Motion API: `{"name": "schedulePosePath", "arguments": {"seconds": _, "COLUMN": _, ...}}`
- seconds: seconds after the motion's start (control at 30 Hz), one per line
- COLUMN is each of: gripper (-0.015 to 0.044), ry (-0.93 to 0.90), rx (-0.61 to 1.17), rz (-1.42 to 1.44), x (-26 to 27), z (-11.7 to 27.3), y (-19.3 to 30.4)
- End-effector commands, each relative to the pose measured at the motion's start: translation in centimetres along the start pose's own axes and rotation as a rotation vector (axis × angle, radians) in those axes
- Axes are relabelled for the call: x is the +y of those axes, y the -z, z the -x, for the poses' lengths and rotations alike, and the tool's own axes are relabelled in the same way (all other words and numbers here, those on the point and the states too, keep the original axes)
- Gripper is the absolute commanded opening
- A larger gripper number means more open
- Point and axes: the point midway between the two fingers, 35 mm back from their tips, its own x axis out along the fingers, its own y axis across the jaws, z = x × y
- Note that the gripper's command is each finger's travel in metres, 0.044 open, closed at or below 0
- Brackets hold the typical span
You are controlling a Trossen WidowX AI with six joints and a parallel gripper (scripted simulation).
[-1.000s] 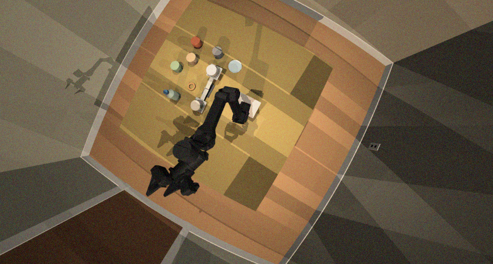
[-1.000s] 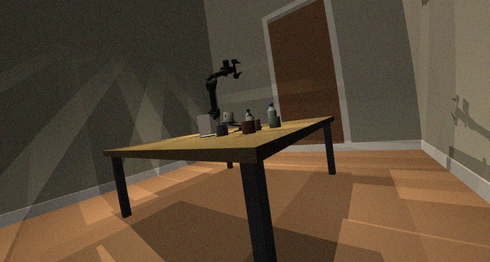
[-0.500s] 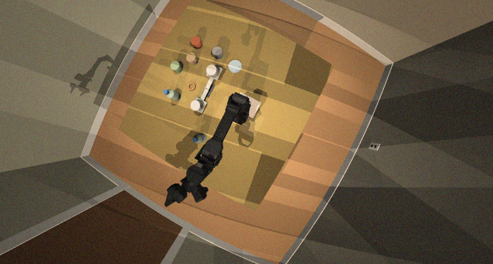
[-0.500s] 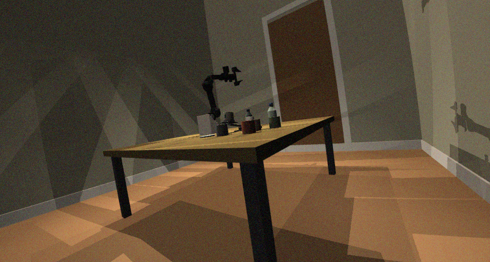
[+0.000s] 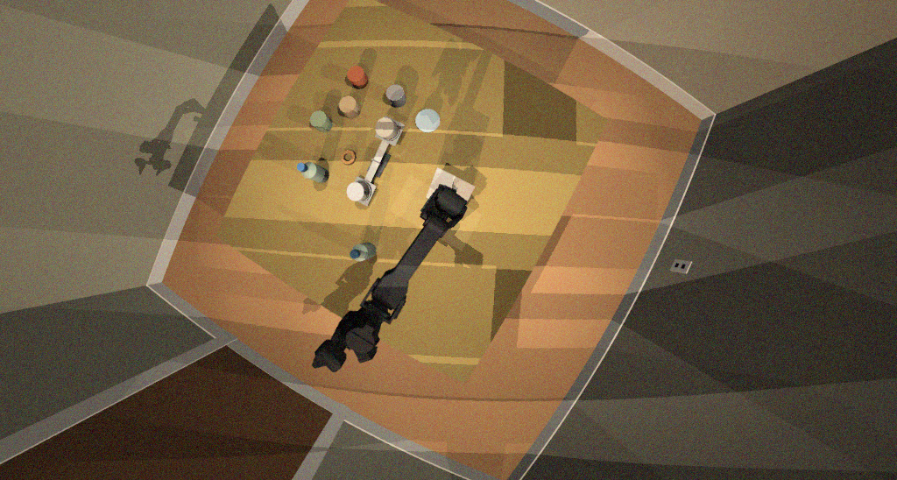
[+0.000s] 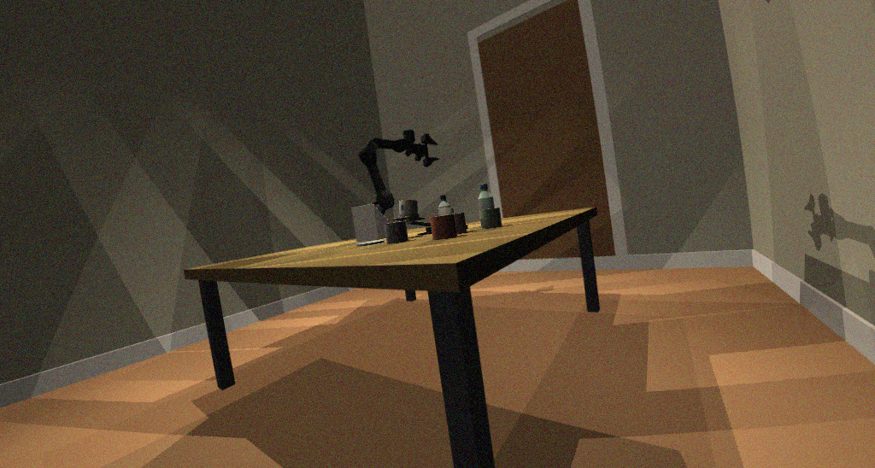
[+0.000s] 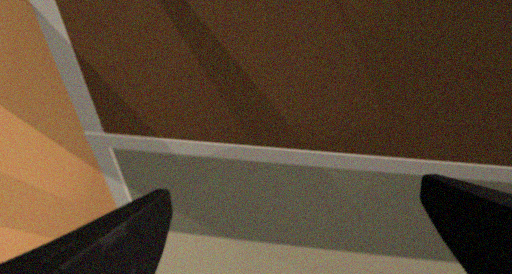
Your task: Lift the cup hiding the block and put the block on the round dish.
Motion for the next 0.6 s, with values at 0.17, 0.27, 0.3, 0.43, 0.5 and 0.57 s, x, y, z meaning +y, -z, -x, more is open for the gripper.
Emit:
{"name": "schedulePosePath", "arguments": {"seconds": 0.17, "gripper": 0.044, "ry": -0.151, "rx": 0.078, "rz": 0.085, "x": 5.4, "z": -2.0, "y": 1.5}}
{"name": "schedulePosePath", "arguments": {"seconds": 0.27, "gripper": 0.044, "ry": -0.203, "rx": 0.11, "rz": 0.105, "x": 7.2, "z": -2.5, "y": 2.5}}
{"name": "schedulePosePath", "arguments": {"seconds": 0.3, "gripper": 0.044, "ry": -0.221, "rx": 0.121, "rz": 0.11, "x": 7.8, "z": -2.6, "y": 2.8}}
{"name": "schedulePosePath", "arguments": {"seconds": 0.43, "gripper": 0.044, "ry": -0.291, "rx": 0.17, "rz": 0.127, "x": 10.1, "z": -3.0, "y": 4.4}}
{"name": "schedulePosePath", "arguments": {"seconds": 0.5, "gripper": 0.044, "ry": -0.326, "rx": 0.196, "rz": 0.132, "x": 11.2, "z": -3.2, "y": 5.3}}
{"name": "schedulePosePath", "arguments": {"seconds": 0.57, "gripper": 0.044, "ry": -0.361, "rx": 0.223, "rz": 0.135, "x": 12.2, "z": -3.2, "y": 6.3}}
